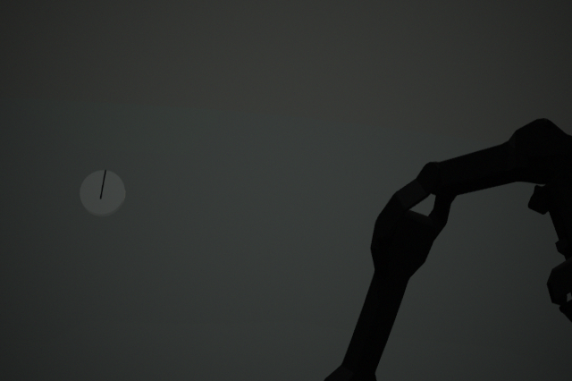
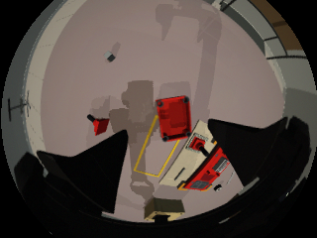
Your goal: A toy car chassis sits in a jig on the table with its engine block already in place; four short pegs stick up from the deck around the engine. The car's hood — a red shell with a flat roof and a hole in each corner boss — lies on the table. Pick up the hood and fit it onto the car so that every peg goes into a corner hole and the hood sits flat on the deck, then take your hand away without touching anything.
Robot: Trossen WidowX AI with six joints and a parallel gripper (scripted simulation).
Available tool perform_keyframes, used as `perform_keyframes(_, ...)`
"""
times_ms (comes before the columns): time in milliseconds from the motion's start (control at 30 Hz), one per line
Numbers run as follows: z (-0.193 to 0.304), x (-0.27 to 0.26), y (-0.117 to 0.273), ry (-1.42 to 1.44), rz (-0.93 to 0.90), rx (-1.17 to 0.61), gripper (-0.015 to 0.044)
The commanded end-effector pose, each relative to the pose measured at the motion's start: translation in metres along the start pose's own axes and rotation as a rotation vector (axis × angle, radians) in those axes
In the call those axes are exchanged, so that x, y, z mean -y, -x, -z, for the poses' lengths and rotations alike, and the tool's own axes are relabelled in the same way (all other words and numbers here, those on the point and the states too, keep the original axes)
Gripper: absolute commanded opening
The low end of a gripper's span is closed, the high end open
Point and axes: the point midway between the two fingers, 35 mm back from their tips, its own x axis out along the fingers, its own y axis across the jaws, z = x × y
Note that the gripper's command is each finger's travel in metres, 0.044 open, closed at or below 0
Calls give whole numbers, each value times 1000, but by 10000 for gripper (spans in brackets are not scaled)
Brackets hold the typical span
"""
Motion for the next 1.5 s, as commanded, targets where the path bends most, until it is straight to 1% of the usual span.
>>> perform_keyframes(0,19,24,-24,46,-3,-106,440)
perform_keyframes(1467,26,30,-49,51,-4,-118,440)
